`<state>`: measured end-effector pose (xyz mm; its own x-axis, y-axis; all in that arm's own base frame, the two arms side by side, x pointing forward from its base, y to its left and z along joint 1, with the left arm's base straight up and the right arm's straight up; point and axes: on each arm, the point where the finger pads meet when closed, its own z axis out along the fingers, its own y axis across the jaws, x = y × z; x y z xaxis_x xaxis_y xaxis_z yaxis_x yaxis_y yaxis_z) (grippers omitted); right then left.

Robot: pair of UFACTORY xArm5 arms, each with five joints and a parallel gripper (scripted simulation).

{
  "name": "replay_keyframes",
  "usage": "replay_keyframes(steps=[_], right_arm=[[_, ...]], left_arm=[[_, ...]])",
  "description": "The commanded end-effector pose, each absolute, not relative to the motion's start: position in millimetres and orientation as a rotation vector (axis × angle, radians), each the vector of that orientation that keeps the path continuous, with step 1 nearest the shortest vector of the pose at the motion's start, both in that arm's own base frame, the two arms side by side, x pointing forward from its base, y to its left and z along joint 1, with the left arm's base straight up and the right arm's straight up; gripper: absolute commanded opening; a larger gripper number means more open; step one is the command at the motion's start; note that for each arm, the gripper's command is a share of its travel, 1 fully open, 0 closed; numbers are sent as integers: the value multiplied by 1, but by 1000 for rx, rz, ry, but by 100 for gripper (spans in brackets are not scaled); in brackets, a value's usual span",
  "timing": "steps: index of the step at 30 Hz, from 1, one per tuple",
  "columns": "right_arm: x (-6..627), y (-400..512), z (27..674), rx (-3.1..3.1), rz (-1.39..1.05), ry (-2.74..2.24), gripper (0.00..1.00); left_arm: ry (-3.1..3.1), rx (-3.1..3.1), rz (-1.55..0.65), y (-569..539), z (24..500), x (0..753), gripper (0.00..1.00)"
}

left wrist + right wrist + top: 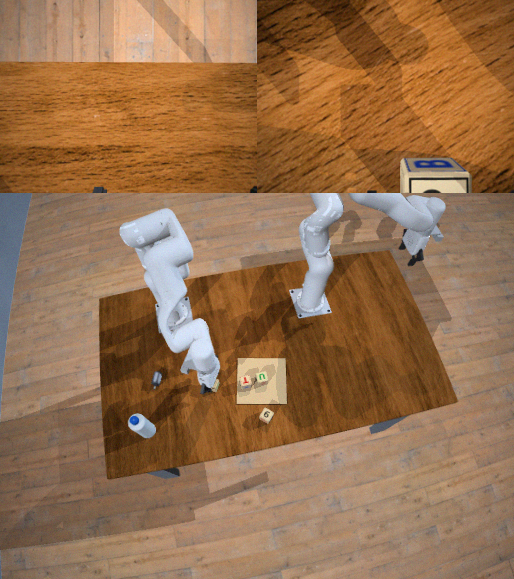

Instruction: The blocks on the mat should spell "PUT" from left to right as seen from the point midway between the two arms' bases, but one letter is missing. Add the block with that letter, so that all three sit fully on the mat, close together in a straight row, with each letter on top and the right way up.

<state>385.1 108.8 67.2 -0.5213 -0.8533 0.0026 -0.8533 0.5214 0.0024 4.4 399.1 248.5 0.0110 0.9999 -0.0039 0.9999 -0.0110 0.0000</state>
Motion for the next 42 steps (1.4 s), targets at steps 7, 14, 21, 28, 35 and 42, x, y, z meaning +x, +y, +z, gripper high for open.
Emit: replay_keyframes(steps=[7, 14, 21, 28, 35, 42], right_arm=[[387, 109, 68, 1537, 0, -2740, 84], [387, 109, 68, 1537, 0, -2740, 84], [387, 109, 68, 1537, 0, -2740, 84], [387, 109, 68, 1537, 0, -2740, 84], [387, 109, 68, 1537, 0, -2740, 84], [387, 109, 64, 1537, 0, -2740, 84]], left_arm=[[2209, 2234, 0, 400, 250, 4, 100], [2209, 2234, 0, 400, 250, 4, 100], [2209, 2234, 0, 400, 250, 4, 100], [2209, 2234, 0, 400, 250, 4, 100], [2209, 2234, 0, 400, 250, 4, 100], [2209, 2234, 0, 400, 250, 4, 100]])
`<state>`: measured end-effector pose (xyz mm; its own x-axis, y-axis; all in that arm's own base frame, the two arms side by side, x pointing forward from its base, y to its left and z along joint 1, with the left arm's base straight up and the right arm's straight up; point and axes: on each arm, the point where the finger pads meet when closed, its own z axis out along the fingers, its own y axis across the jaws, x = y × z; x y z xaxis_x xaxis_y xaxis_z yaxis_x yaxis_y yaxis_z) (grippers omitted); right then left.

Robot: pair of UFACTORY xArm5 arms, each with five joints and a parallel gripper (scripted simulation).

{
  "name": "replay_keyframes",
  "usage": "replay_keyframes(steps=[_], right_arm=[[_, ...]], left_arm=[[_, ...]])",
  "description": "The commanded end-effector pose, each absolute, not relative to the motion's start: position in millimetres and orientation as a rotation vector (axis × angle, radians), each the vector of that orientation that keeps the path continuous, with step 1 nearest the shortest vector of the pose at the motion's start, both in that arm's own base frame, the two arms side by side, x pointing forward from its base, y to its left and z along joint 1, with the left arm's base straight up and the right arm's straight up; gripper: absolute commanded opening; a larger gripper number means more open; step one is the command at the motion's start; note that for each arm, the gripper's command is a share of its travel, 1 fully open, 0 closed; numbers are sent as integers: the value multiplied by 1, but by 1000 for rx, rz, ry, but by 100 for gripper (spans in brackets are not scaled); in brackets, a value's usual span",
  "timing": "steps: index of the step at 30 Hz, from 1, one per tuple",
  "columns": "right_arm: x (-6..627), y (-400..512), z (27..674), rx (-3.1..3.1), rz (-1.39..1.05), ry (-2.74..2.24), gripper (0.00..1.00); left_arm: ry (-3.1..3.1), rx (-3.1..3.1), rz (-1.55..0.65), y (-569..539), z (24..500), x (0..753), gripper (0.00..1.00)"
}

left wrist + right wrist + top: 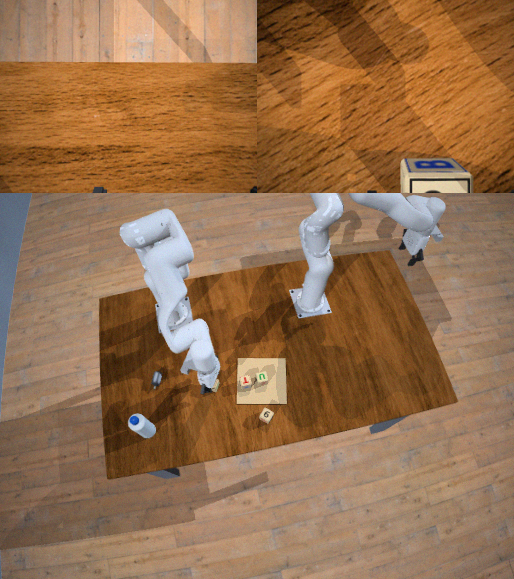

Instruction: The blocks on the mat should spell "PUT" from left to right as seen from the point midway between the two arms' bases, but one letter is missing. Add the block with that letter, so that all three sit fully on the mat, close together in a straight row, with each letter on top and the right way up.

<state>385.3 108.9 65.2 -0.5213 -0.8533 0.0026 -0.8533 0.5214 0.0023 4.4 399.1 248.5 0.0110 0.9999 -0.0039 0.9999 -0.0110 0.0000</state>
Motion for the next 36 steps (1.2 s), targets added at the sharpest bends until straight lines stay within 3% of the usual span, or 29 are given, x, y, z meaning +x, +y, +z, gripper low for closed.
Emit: replay_keyframes(steps=[1, 15, 36], right_arm=[[387, 109, 63, 1537, 0, -2740, 84], [387, 109, 26, 1537, 0, -2740, 84], [387, 109, 20, 1537, 0, -2740, 84]], left_arm=[[2209, 2234, 0, 400, 250, 4, 100], [2209, 2234, 0, 400, 250, 4, 100], [2209, 2234, 0, 400, 250, 4, 100]])
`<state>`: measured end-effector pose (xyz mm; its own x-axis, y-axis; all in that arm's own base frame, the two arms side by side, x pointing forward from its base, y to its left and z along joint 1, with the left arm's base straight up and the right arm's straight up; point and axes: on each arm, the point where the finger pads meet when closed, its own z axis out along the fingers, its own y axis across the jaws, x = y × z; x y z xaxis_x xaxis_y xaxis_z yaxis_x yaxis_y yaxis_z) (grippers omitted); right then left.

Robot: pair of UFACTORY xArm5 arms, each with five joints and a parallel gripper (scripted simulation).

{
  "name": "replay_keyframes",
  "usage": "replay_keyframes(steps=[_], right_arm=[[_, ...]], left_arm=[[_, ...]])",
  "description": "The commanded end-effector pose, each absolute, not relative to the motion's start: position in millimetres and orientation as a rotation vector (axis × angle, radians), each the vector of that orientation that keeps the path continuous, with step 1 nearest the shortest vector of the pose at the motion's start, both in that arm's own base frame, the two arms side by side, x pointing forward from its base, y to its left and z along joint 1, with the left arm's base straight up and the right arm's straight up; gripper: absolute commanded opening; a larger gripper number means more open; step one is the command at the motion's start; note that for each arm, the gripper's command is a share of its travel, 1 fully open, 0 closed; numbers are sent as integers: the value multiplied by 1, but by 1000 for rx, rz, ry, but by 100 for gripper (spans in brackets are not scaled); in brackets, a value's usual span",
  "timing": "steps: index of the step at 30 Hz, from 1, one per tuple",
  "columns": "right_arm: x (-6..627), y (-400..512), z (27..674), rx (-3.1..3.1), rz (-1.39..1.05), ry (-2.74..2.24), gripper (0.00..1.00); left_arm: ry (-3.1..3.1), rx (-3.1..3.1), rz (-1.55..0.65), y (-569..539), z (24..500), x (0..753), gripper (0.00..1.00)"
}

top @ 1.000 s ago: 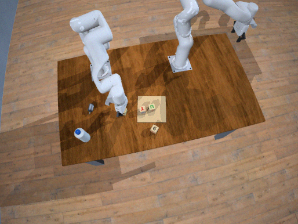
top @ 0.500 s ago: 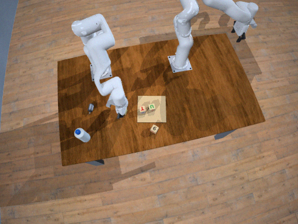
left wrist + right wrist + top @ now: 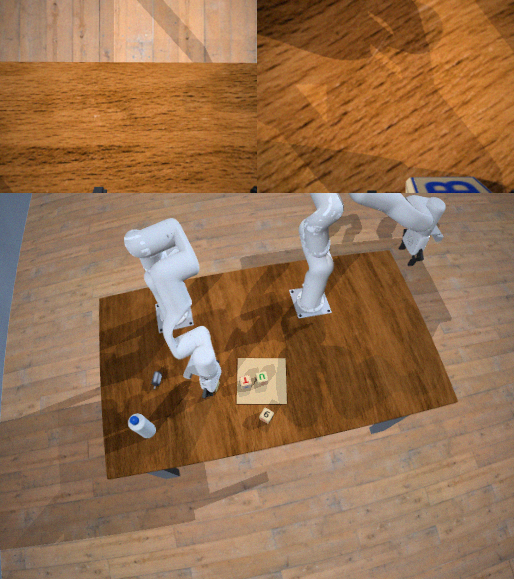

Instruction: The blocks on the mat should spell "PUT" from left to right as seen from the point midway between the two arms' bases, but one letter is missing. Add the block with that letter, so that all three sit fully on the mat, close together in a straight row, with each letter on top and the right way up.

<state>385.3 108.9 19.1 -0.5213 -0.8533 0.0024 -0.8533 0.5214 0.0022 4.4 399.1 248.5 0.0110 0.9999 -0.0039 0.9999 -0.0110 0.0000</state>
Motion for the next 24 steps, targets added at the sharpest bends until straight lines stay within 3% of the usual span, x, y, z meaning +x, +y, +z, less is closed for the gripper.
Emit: replay_keyframes(steps=[1, 23, 24], right_arm=[[387, 109, 20, 1537, 0, -2740, 84], [387, 109, 20, 1537, 0, -2740, 84], [387, 109, 20, 1537, 0, -2740, 62]], left_arm=[[2209, 2234, 0, 400, 250, 4, 100], [2209, 2234, 0, 400, 250, 4, 100], [2209, 2234, 0, 400, 250, 4, 100]])
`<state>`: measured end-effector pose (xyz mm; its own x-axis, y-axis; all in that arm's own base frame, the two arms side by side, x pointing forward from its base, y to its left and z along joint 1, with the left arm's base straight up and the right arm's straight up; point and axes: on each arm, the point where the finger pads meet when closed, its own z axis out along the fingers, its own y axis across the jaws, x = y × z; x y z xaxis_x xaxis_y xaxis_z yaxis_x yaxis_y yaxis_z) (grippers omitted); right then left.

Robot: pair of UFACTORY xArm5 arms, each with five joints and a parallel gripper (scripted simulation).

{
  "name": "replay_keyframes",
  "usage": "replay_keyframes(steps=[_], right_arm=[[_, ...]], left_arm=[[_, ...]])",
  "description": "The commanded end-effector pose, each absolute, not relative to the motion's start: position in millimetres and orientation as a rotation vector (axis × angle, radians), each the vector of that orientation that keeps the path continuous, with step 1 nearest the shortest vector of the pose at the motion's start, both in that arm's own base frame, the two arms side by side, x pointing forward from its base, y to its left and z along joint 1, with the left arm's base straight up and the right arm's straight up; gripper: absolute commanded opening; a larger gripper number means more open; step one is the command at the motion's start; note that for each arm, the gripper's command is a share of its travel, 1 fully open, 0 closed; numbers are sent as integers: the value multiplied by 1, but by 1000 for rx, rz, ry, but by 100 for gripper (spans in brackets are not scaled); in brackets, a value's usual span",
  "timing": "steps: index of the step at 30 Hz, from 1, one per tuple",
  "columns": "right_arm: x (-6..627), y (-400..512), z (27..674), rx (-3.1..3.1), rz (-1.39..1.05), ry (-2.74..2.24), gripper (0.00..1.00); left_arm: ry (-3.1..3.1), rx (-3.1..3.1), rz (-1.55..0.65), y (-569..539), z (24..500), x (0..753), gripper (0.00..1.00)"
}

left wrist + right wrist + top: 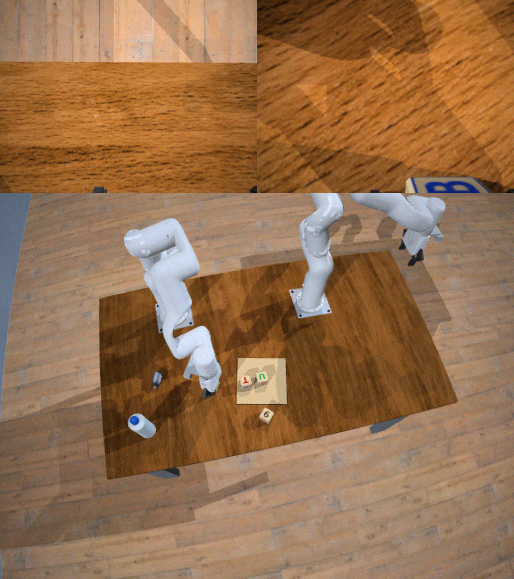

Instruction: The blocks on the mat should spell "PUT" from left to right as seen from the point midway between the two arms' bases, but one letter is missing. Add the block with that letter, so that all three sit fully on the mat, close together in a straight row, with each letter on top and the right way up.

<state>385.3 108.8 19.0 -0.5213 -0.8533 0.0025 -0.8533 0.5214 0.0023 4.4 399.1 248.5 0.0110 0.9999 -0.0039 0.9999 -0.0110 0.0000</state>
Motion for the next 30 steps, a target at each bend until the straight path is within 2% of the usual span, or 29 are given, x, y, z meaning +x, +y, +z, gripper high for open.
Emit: replay_keyframes(steps=[1, 16, 17, 30], right_arm=[[387, 109, 20, 1537, 0, -2740, 62], [387, 109, 20, 1537, 0, -2740, 62], [387, 109, 20, 1537, 0, -2740, 41], [387, 109, 20, 1537, 0, -2740, 41]], left_arm=[[2209, 2234, 0, 400, 250, 4, 100], [2209, 2234, 0, 400, 250, 4, 100], [2209, 2234, 0, 400, 250, 4, 100], [2209, 2234, 0, 400, 250, 4, 100]])
